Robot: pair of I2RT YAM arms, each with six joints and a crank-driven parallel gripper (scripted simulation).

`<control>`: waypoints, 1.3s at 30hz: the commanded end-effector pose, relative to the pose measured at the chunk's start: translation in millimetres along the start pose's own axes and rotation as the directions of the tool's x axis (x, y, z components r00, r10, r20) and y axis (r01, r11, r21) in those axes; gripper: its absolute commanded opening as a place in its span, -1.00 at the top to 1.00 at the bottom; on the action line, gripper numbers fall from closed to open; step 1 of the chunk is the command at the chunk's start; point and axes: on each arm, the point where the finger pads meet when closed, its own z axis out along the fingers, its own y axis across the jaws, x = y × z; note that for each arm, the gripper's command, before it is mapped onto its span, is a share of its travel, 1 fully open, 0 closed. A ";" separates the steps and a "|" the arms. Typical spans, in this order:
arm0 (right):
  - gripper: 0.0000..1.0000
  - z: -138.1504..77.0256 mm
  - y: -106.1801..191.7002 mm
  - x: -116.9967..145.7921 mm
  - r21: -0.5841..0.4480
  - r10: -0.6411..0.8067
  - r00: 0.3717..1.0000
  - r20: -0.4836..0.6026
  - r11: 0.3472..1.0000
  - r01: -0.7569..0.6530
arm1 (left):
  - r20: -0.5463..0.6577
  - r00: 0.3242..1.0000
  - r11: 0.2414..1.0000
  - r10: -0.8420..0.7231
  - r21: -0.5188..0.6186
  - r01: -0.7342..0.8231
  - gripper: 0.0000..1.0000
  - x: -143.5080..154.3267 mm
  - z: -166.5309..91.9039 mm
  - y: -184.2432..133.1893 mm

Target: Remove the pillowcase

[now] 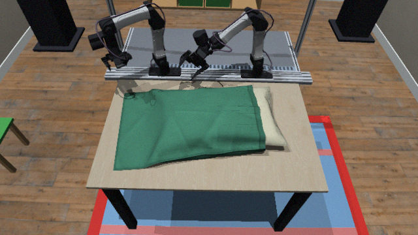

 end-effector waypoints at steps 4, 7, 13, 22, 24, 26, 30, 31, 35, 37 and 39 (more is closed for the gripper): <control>-1.00 -3.0 -1.3 -0.3 0.013 0.000 1.000 0.000 1.000 0.000 | 0.011 1.000 1.000 -0.014 0.009 0.014 -1.00 -6.5 -0.2 -5.2; -1.00 -3.0 -1.3 -0.3 0.013 0.000 1.000 0.000 1.000 0.000 | 0.011 1.000 1.000 -0.014 0.009 0.014 -1.00 -6.5 -0.2 -5.2; -1.00 -3.0 -1.3 -0.3 0.013 0.000 1.000 0.000 1.000 0.000 | 0.011 1.000 1.000 -0.014 0.009 0.014 -1.00 -6.5 -0.2 -5.2; -1.00 -3.0 -1.3 -0.3 0.013 0.000 1.000 0.000 1.000 0.000 | 0.029 0.999 0.999 -0.041 0.025 0.040 -1.00 -38.6 -5.1 -25.6; -1.00 -3.0 -1.3 -0.3 0.013 0.000 1.000 0.000 1.000 0.000 | 0.033 0.998 0.999 -0.047 0.027 0.046 -1.00 -43.1 -6.1 -28.8; -1.00 -3.0 -1.3 -0.3 0.013 0.000 1.000 0.000 1.000 0.000 | 0.031 0.999 0.999 -0.044 0.028 0.043 -1.00 -47.9 -7.9 -32.6; -1.00 -3.0 -1.3 -0.3 0.013 0.000 1.000 0.000 1.000 0.000 | 0.031 0.998 0.999 -0.046 0.030 0.045 -1.00 -56.7 -10.6 -39.4; -1.00 -3.0 -1.3 -0.3 0.013 0.000 1.000 0.000 1.000 0.000 | 0.032 0.998 0.999 -0.046 0.029 0.045 -1.00 -59.7 -11.2 -40.9; -1.00 -3.0 -1.3 -0.3 0.013 0.000 1.000 0.000 1.000 0.000 | 0.023 0.999 0.999 -0.037 0.025 0.036 -1.00 -54.3 -10.9 -41.5; -1.00 -3.0 -1.3 -0.3 0.013 0.000 1.000 0.000 1.000 0.000 | 0.033 0.998 0.998 -0.048 0.031 0.047 -1.00 -68.9 -14.3 -46.7; -1.00 -3.0 -1.3 -0.3 0.013 0.000 1.000 0.000 1.000 0.000 | 0.034 0.998 0.999 -0.047 0.028 0.046 -1.00 -71.0 -14.5 -48.1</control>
